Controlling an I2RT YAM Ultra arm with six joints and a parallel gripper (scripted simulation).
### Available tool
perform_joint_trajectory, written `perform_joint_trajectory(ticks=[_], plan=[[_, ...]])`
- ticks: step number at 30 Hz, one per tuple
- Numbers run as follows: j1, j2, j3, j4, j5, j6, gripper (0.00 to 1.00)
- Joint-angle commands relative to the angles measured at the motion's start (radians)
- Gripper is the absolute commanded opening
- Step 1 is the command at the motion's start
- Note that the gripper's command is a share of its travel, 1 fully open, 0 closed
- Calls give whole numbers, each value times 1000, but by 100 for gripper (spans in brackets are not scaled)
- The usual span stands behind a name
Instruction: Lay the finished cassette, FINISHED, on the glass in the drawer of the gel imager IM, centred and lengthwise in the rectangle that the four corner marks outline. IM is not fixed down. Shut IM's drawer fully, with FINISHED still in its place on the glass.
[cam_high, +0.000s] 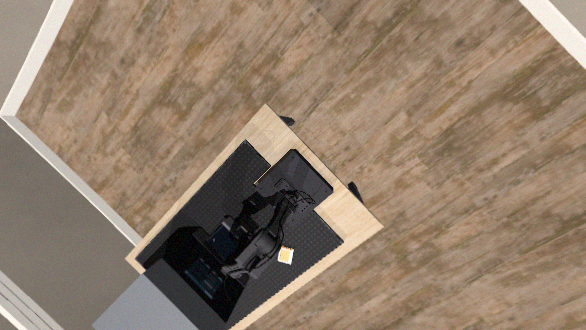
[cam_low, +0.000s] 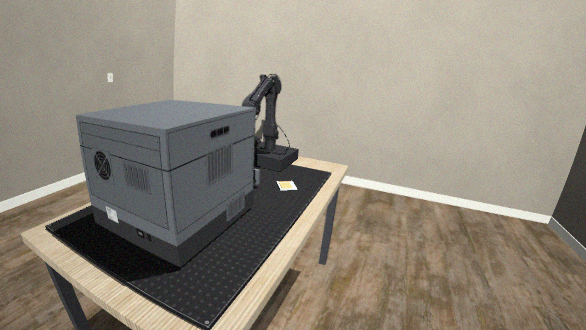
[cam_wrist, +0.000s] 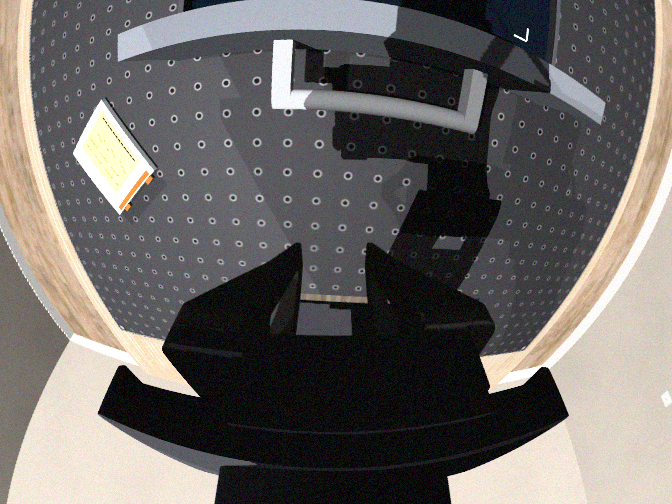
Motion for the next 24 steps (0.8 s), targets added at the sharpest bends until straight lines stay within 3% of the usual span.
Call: perform_joint_trajectory(ticks=[1,13,17,24], plan=[[53,11,35,20,-13,-56,35],[250,70,74,48,-15,-256,35],[279,87,88,51,-10,-284,35],[377,142,139,58,-22,-175,35]])
